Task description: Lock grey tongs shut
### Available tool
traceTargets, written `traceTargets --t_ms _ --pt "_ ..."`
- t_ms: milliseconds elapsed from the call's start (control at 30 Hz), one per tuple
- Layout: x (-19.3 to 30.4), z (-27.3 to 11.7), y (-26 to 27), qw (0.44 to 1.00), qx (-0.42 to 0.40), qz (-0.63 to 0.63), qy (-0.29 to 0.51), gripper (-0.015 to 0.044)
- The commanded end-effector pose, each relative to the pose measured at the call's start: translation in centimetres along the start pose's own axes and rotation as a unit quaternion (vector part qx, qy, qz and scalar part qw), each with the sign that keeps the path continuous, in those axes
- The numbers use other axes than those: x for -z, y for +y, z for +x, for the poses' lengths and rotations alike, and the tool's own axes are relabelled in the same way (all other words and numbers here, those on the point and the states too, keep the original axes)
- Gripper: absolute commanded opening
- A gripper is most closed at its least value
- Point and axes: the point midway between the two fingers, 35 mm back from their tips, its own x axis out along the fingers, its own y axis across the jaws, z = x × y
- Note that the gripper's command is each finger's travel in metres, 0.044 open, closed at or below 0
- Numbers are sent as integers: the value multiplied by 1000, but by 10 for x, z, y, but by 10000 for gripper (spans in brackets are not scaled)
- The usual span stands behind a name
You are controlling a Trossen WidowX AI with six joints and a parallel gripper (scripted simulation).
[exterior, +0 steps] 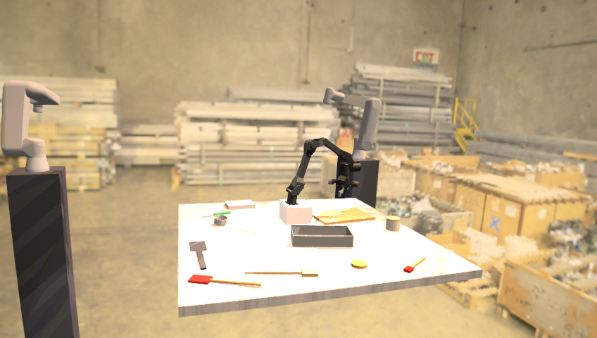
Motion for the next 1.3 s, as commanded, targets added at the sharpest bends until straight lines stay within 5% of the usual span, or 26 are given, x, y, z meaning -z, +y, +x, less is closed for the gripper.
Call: traceTargets --t_ms 0,1267 --pt "0 7 0 1000 0 2 -2 -150" --pt "-2 70 -1 1000 3 3 -1 -150"
